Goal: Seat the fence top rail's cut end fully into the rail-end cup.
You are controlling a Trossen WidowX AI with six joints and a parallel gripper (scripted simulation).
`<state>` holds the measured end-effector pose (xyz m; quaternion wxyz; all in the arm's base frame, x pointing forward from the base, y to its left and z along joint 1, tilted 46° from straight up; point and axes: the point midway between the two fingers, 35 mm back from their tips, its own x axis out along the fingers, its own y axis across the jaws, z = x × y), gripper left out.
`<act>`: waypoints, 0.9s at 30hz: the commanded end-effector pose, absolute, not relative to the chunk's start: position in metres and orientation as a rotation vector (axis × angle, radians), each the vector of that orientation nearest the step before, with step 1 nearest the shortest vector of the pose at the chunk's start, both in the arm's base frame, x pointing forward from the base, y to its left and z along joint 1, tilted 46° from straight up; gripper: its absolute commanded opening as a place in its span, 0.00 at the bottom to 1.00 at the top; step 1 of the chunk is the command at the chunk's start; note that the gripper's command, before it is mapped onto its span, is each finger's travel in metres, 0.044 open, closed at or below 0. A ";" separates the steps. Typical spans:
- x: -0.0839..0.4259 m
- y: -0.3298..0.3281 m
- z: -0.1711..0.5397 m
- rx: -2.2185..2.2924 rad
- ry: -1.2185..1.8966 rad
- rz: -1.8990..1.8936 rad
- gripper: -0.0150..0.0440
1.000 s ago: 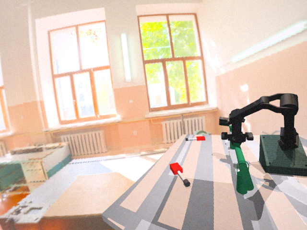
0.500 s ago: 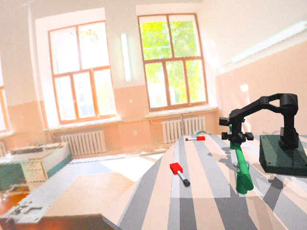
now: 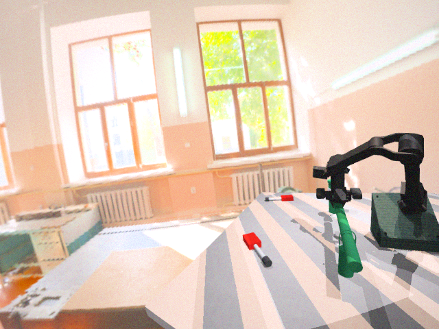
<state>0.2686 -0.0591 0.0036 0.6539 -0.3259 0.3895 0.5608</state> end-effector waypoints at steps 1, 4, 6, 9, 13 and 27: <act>0.270 -0.066 0.004 -0.745 0.891 1.259 0.25; 0.269 -0.068 0.000 -0.743 0.890 1.261 0.25; 0.269 -0.069 -0.002 -0.742 0.889 1.264 0.25; 0.267 -0.071 -0.007 -0.741 0.887 1.267 0.25; 0.266 -0.074 -0.012 -0.739 0.886 1.271 0.25; 0.266 -0.070 -0.011 -0.728 0.879 1.278 0.25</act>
